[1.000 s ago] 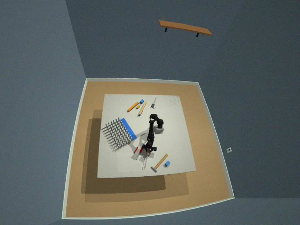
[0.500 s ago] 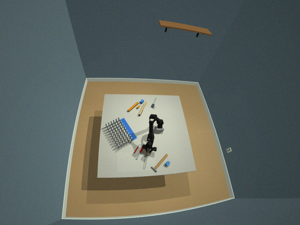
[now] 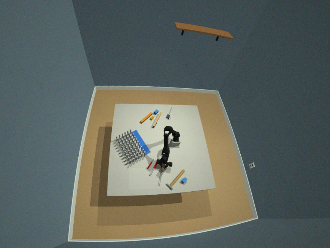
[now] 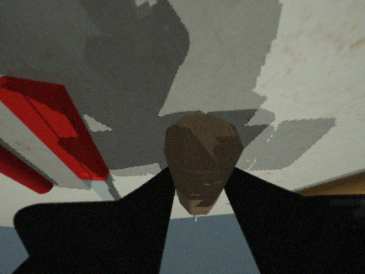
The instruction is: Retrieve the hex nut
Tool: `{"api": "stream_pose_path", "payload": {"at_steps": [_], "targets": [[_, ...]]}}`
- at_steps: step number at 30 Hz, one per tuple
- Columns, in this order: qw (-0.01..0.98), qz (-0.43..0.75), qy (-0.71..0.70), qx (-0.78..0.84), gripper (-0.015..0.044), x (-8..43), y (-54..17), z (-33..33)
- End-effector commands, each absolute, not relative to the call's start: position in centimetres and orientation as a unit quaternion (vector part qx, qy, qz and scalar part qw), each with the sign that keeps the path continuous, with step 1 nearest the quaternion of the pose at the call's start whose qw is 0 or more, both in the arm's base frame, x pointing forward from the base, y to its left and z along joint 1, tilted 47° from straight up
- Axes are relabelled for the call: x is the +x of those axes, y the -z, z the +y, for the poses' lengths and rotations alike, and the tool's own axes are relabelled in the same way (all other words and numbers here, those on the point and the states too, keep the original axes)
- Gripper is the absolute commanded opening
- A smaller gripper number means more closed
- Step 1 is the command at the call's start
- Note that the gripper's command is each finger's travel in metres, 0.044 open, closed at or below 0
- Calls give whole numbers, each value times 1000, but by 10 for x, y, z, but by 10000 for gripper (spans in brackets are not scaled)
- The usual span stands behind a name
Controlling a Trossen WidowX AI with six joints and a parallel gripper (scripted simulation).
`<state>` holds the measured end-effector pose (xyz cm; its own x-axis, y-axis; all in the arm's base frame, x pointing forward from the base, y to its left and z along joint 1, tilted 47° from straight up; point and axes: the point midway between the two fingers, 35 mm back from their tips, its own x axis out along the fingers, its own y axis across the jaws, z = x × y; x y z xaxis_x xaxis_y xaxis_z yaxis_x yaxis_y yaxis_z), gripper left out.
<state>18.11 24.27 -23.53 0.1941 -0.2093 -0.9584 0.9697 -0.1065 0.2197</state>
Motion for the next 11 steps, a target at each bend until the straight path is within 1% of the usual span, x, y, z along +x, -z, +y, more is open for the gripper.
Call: {"api": "stream_pose_path", "payload": {"at_steps": [1,11], "targets": [[563,360,523,529,157,181,235,243],[563,360,523,529,420,181,235,243]]}}
